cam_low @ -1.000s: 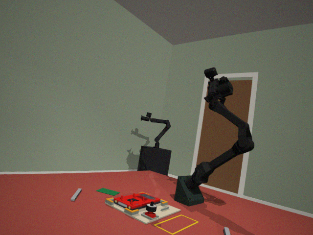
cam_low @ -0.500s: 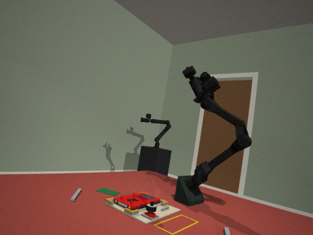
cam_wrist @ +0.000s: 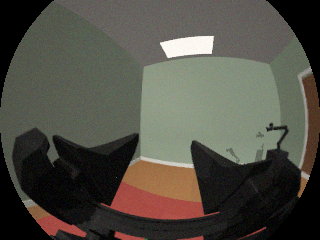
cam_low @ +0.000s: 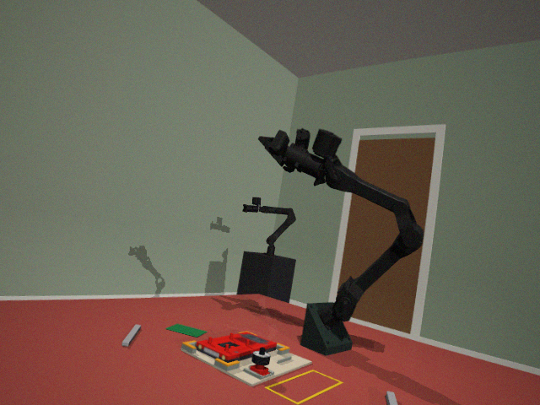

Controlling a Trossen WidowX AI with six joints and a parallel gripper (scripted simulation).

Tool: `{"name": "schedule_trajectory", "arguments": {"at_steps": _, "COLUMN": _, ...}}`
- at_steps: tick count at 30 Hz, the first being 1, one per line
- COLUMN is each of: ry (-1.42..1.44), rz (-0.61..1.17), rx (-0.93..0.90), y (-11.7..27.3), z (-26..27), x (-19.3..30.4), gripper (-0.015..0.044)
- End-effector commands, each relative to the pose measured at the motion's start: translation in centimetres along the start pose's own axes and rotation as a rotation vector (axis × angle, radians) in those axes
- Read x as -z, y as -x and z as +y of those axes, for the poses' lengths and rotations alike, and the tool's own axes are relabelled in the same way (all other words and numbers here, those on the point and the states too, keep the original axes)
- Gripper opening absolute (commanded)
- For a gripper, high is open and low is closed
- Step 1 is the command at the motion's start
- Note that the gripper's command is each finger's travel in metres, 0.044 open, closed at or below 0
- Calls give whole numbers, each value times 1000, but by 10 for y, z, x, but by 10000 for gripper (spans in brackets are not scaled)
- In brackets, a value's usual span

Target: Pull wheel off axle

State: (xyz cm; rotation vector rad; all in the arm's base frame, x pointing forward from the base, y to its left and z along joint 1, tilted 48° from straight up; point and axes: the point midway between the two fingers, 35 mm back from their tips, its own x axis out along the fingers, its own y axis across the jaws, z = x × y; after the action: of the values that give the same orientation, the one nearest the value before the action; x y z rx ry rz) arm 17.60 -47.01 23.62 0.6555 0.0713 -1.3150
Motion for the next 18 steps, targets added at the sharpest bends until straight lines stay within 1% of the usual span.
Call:
{"name": "schedule_trajectory", "arguments": {"at_steps": 1, "ry": -15, "rz": 205, "rx": -66, "y": -3, "z": 32, "x": 56, "gripper": 300}}
{"name": "schedule_trajectory", "arguments": {"at_steps": 5, "ry": -15, "rz": 401, "rx": -107, "y": 5, "z": 60, "x": 111, "gripper": 300}}
{"name": "schedule_trajectory", "arguments": {"at_steps": 10, "ry": -11, "rz": 647, "rx": -134, "y": 27, "z": 89, "x": 177, "gripper": 300}}
{"name": "schedule_trajectory", "arguments": {"at_steps": 18, "ry": -58, "rz": 1092, "rx": -95, "y": 90, "z": 121, "x": 271, "gripper": 300}}
